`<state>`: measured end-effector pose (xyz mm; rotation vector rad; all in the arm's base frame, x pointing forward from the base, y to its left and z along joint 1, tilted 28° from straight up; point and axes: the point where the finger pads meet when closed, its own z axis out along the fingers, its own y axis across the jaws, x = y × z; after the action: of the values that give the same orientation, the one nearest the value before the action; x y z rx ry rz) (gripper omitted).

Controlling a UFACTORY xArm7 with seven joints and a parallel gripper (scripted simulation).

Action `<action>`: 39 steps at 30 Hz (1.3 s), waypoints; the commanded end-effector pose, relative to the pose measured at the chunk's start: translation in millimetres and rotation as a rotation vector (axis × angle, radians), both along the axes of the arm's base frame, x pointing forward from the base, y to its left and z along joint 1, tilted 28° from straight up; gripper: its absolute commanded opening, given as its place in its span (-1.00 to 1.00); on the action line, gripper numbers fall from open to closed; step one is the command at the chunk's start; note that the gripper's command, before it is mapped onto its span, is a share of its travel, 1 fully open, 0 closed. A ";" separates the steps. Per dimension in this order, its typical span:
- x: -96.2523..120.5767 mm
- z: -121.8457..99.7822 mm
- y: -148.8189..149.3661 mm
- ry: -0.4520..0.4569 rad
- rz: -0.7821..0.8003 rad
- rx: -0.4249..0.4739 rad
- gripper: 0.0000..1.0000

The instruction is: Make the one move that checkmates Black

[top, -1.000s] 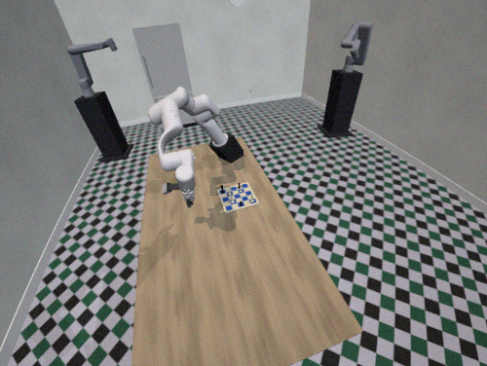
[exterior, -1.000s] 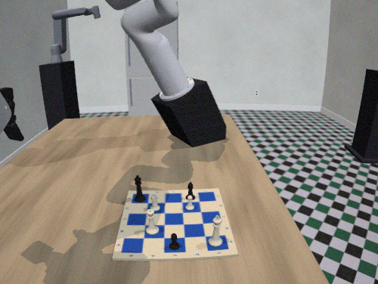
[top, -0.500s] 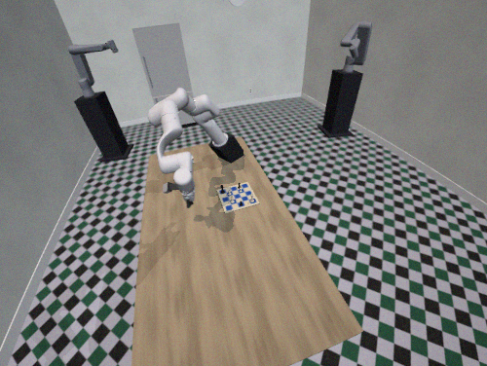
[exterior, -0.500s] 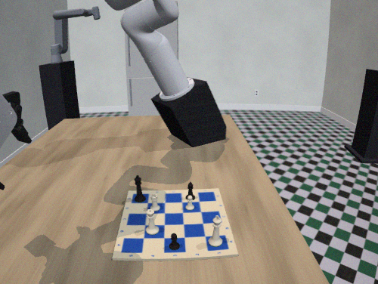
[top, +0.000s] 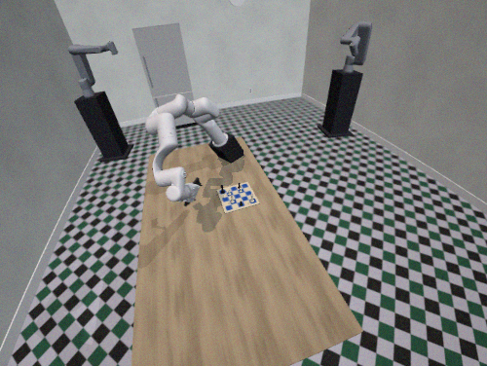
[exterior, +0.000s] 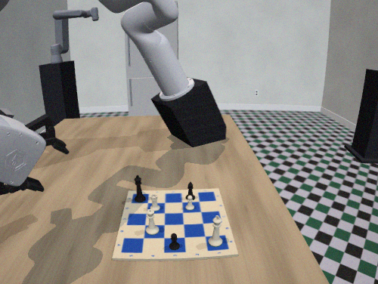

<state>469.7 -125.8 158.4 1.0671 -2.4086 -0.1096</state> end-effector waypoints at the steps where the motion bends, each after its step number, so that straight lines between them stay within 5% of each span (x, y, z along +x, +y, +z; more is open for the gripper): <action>1: -17.8 -21.7 1.0 0.038 -0.272 0.035 1.00; 26: -42.8 -63.6 11.8 0.359 -1.213 0.099 1.00; 39: -32.8 -72.2 2.9 0.687 -1.737 0.121 1.00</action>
<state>432.6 -119.3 87.7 -0.8968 -2.0911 -0.8940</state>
